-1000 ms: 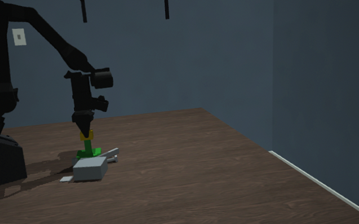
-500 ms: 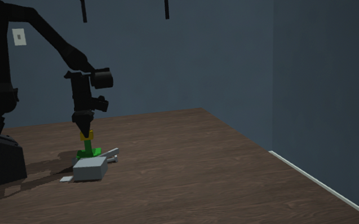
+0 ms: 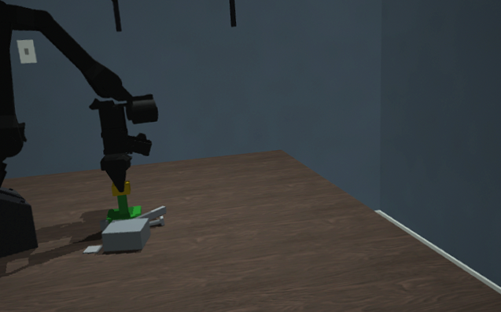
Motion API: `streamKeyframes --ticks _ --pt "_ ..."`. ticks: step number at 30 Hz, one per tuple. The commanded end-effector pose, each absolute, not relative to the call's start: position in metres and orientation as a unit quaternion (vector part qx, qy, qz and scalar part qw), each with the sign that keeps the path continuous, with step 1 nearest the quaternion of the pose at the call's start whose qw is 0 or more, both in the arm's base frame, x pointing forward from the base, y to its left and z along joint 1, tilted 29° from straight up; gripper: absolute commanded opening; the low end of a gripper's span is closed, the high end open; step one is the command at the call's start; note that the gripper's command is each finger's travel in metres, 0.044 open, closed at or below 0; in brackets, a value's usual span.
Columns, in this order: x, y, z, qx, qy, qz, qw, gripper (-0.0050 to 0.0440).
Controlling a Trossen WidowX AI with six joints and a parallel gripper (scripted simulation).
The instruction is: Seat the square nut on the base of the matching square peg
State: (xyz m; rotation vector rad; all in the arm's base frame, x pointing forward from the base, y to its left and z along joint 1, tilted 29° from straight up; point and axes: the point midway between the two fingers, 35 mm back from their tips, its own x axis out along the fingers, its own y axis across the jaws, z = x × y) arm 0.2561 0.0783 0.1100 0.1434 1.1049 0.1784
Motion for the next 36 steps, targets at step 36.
streamKeyframes --ticks 36 --pt "0.2591 0.0797 0.1024 0.067 0.525 0.084 0.844 0.0000"
